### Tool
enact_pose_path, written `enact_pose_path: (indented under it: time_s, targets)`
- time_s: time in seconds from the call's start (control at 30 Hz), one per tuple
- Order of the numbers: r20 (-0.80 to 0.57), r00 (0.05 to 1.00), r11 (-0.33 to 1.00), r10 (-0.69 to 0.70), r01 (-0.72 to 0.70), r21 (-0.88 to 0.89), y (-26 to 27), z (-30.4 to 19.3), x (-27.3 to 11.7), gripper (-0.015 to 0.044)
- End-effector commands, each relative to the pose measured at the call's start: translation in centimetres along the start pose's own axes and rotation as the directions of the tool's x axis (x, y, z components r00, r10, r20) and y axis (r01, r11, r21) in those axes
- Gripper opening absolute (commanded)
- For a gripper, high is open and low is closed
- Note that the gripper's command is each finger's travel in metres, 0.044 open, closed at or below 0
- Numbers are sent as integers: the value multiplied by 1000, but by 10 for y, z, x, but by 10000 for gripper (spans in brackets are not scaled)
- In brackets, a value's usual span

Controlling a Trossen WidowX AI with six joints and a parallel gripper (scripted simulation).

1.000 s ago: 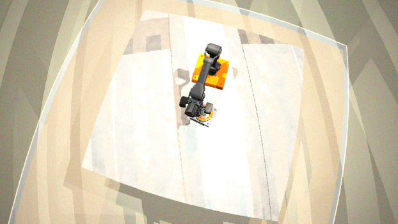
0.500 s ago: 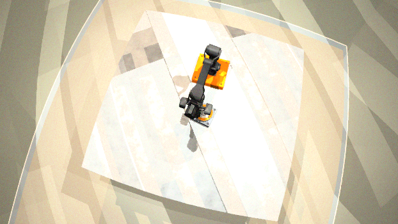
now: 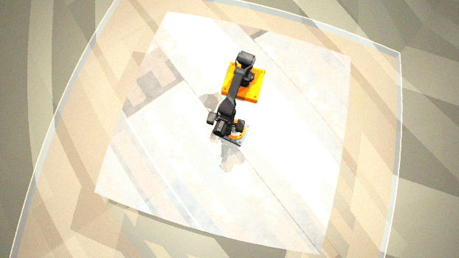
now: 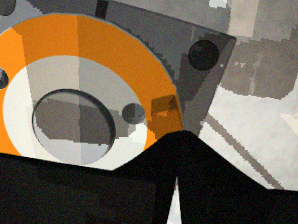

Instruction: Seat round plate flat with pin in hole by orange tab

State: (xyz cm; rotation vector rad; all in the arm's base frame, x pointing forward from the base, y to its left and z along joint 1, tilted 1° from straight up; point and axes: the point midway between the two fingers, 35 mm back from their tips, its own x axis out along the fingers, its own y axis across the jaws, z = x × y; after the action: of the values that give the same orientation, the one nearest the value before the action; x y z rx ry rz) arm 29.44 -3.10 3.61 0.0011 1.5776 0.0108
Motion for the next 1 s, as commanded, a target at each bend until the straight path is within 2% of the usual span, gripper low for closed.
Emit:
enact_pose_path:
  time_s: [0.0,0.97]
  targets:
    - [33,999,1000,6,-6,-1,2,9,-2,0]
    - [35,999,1000,7,-7,-1,15,29,-6,0]
